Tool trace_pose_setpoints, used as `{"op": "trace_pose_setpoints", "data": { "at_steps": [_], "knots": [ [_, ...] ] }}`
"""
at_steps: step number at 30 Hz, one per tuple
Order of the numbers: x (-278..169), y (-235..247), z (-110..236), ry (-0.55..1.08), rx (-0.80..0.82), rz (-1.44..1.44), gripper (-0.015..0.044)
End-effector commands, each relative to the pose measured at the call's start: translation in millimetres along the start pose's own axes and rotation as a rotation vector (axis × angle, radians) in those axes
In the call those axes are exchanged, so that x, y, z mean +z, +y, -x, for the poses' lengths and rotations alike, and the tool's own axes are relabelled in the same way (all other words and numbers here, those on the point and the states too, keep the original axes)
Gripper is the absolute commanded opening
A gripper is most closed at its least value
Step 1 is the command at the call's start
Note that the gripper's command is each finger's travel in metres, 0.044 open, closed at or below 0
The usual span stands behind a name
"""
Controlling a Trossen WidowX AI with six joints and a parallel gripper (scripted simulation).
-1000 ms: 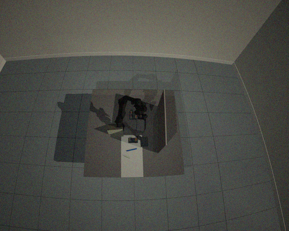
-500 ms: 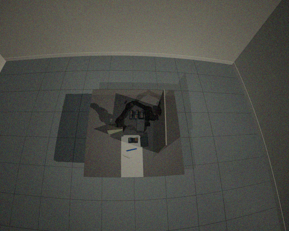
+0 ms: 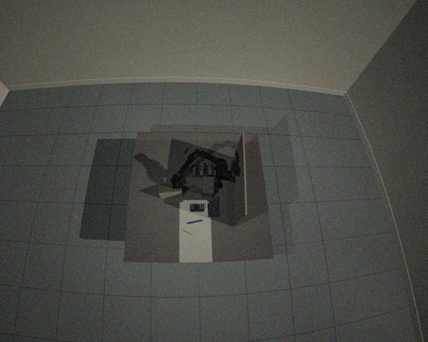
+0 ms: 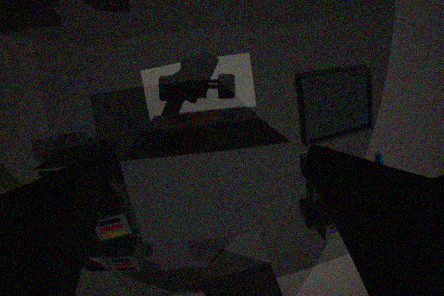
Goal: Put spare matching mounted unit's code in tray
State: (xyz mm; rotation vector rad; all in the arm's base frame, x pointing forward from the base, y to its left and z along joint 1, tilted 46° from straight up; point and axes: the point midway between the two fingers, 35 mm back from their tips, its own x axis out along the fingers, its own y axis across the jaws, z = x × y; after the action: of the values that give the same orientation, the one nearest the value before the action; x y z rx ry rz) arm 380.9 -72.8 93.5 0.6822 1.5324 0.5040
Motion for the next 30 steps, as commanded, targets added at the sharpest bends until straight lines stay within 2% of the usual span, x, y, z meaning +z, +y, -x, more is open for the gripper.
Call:
{"op": "trace_pose_setpoints", "data": {
  "at_steps": [1,7,15,27,30],
  "knots": [
    [0,1,-2,0.006,0.007,-0.009,0.044],
    [-4,9,-3,0.009,0.008,0.066,0.044],
    [-74,89,-22,0.04,0.039,0.929,0.044],
    [-151,130,-46,0.047,0.097,1.681,0.044],
    [-154,131,-47,0.047,0.099,1.707,0.044]
  ]
}}
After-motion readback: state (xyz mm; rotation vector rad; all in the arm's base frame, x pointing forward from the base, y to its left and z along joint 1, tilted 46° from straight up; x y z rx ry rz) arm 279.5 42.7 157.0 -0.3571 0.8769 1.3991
